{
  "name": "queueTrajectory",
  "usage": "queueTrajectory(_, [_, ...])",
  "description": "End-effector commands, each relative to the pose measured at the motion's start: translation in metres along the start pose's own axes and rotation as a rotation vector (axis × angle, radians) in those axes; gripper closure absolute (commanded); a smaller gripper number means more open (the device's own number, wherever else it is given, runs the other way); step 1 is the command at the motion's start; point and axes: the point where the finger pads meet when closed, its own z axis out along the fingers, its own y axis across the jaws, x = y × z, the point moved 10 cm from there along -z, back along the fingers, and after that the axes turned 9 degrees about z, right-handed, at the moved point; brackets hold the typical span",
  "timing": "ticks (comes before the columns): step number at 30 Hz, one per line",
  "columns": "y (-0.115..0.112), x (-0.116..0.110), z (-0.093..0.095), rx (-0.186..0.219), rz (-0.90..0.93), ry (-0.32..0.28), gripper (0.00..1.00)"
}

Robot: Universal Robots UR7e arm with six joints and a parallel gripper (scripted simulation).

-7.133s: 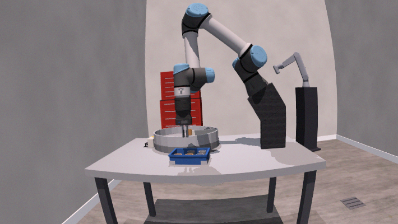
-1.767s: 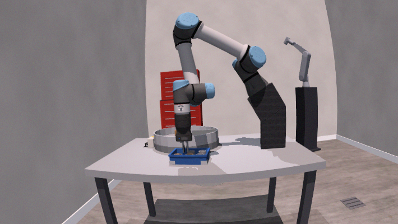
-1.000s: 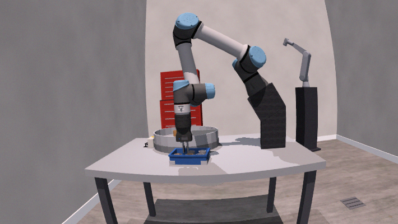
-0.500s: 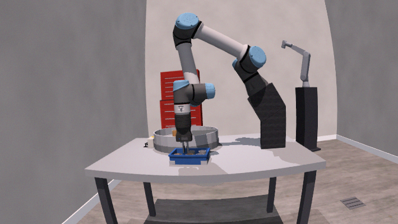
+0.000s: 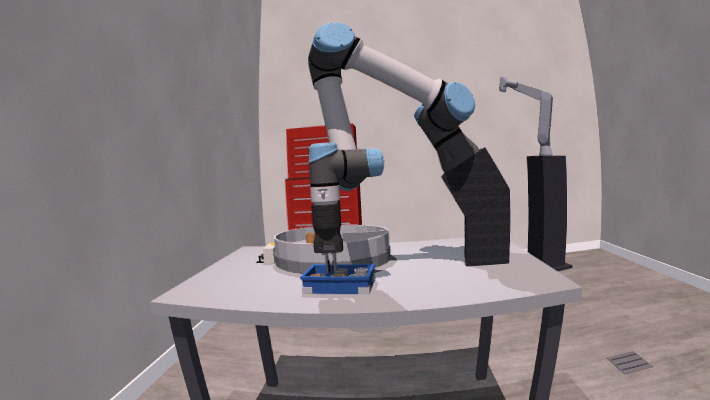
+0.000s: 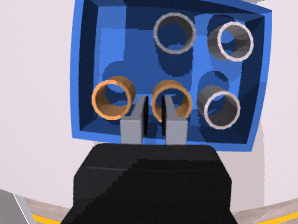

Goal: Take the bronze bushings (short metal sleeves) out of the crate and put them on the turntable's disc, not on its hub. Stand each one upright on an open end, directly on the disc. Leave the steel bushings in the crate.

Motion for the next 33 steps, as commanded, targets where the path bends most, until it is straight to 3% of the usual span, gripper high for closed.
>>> queueTrajectory(1, [-0.0008, -0.0011, 0.0012, 0.002, 0.000, -0.002, 0.64])
queueTrajectory(33, [-0.0009, -0.0011, 0.0071, 0.002, 0.000, -0.002, 0.64])
